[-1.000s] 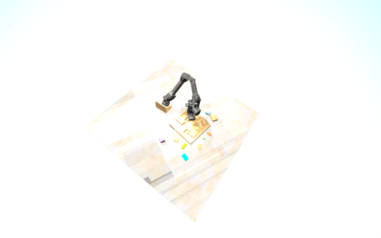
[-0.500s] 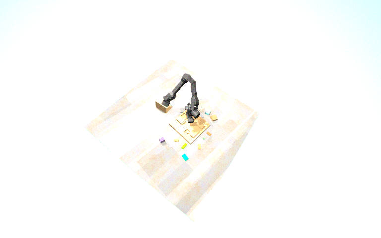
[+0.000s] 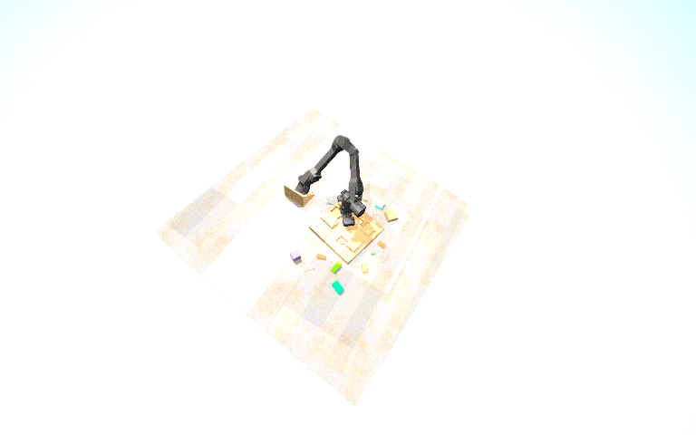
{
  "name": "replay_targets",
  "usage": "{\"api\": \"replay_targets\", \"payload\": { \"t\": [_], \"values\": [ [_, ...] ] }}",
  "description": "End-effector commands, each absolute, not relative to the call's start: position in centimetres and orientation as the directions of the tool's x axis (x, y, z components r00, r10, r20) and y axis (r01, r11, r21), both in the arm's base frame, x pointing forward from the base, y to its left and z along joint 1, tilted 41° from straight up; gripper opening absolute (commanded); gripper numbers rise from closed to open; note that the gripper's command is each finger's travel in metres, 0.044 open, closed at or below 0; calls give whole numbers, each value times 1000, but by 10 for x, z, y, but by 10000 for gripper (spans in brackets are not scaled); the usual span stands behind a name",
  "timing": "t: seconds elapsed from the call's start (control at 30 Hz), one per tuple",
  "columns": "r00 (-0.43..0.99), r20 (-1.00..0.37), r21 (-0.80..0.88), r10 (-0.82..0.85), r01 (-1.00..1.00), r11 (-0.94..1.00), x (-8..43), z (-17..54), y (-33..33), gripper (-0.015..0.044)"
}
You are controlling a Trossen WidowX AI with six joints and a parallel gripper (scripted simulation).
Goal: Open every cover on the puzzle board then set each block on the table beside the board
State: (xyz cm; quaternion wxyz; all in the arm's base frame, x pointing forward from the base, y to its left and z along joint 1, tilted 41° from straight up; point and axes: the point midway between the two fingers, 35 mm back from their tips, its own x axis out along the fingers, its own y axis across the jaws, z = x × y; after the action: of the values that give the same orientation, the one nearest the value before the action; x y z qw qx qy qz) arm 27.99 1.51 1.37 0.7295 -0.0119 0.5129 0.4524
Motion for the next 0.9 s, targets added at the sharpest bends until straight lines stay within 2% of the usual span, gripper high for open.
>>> {"api": "replay_targets", "payload": {
  "t": [0.0,0.87],
  "values": [
    [59,-755,456,653,-668,588,278,10,18,0],
    [59,-756,457,652,-666,590,279,-2,10,0]
  ]
}}
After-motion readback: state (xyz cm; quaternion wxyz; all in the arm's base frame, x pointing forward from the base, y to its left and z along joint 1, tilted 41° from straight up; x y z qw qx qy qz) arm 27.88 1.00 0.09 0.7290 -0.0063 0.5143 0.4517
